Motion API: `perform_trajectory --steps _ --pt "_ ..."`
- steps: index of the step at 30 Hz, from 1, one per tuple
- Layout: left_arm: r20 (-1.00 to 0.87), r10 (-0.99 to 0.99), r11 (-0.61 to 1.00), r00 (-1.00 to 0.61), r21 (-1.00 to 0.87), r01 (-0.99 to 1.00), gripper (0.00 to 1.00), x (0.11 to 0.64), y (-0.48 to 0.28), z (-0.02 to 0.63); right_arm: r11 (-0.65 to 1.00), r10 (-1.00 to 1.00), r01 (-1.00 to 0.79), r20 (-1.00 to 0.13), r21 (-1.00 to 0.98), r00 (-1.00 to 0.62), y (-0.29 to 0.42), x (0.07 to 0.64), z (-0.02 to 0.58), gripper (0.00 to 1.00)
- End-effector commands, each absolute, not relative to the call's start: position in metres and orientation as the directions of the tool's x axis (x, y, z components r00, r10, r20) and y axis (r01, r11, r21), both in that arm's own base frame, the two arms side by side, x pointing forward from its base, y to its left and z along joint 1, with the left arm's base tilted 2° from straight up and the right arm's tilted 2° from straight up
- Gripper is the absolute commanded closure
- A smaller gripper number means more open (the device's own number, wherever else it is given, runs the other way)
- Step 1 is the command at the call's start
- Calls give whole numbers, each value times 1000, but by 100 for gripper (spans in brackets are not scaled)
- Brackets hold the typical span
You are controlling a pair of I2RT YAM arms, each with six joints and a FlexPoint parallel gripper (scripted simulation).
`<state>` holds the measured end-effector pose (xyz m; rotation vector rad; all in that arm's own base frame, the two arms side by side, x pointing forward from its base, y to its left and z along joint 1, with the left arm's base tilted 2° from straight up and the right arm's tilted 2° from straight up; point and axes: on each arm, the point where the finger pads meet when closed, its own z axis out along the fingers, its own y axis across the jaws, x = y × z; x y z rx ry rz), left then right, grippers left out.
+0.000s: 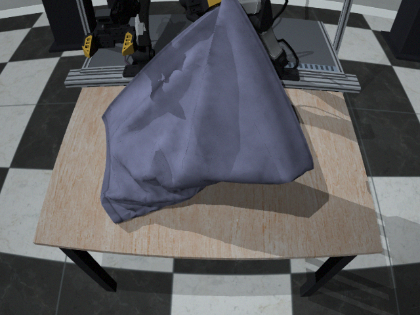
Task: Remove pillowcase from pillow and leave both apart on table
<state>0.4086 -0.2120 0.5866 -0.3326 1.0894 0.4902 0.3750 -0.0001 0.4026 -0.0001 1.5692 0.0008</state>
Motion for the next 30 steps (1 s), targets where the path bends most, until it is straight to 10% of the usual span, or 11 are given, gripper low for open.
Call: perform_trajectory --steps 1,30 --pt "-857 160 852 489 -130 -507 100 380 -184 634 1000 -11 9 -1000 -11 22 -2 375 412 0" --pt "-853 149 850 499 -147 -506 100 376 -180 638 1000 -11 9 -1000 -11 22 -2 375 412 0"
